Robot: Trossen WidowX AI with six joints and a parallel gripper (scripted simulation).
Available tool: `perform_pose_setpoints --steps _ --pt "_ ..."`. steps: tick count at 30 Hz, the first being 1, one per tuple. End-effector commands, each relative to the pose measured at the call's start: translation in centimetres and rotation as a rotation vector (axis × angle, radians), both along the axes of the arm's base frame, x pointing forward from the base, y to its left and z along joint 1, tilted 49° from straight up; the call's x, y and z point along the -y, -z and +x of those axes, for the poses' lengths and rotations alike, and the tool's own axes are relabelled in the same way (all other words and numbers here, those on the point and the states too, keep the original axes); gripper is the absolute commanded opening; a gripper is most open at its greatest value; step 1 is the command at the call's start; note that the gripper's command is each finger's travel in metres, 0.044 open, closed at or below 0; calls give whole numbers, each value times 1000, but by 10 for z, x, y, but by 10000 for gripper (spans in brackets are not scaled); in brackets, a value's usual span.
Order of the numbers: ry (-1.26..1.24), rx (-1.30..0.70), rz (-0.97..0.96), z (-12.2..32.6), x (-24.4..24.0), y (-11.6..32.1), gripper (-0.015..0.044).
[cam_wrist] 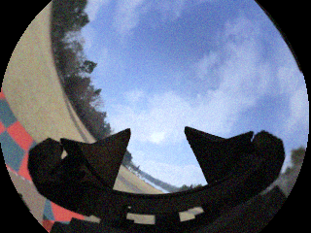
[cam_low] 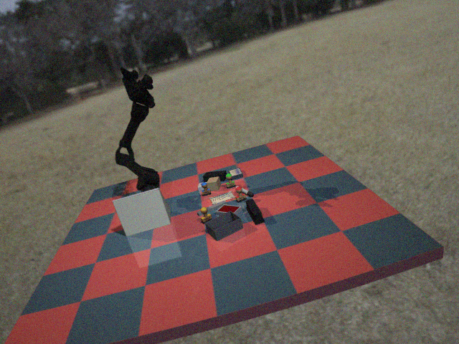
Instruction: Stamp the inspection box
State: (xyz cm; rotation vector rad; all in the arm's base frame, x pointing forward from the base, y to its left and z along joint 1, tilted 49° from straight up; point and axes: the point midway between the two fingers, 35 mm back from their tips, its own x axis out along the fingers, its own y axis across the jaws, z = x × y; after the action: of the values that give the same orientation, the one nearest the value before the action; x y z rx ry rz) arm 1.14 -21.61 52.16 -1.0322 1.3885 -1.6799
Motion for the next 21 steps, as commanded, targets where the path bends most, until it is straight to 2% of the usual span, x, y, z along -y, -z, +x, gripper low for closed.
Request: perform_pose_setpoints --steps 1,7,14,21 --pt "-9 -2 1 2 1 1 374" --pt "-301 -33 78 81 40 28 229" --pt "-663 1 278 183 59 90 229" --pt "-949 98 591 269 40 170 229"
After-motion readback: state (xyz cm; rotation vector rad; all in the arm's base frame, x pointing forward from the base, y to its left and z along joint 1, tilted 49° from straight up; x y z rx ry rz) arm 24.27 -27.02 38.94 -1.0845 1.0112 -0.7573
